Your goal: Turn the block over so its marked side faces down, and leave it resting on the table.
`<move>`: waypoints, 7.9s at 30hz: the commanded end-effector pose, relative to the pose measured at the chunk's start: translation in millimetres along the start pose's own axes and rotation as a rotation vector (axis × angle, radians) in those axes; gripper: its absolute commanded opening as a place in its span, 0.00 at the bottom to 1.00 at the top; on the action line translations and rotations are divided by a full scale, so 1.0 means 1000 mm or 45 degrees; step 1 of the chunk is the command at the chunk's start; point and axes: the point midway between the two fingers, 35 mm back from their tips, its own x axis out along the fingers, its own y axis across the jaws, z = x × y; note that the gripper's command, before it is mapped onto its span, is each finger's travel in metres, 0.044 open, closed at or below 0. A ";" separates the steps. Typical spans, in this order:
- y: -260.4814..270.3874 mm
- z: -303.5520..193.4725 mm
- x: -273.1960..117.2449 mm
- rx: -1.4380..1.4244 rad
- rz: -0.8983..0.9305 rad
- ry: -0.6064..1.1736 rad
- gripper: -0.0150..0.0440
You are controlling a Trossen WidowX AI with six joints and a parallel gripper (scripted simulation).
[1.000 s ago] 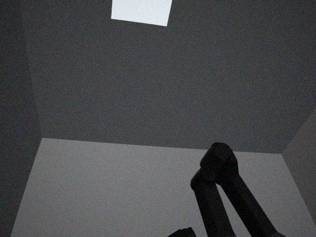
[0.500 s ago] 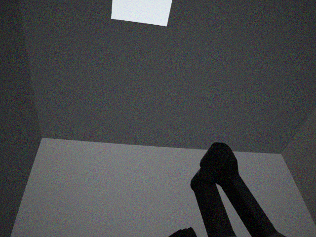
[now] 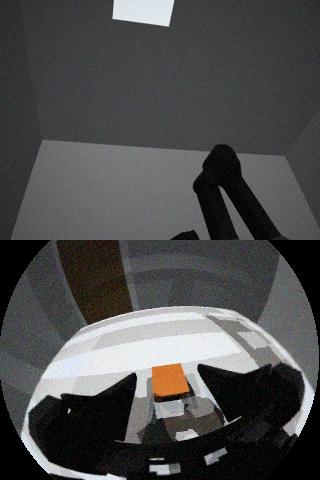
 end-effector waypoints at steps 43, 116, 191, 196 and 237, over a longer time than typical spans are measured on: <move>0.002 0.039 -0.017 -0.011 -0.003 0.535 1.00; 0.001 0.023 0.012 -0.005 -0.007 1.342 1.00; 0.001 0.034 0.001 -0.007 -0.006 0.697 0.25; 0.001 0.033 0.002 -0.007 -0.005 0.673 0.25; 0.000 0.005 0.012 -0.008 -0.004 0.012 0.25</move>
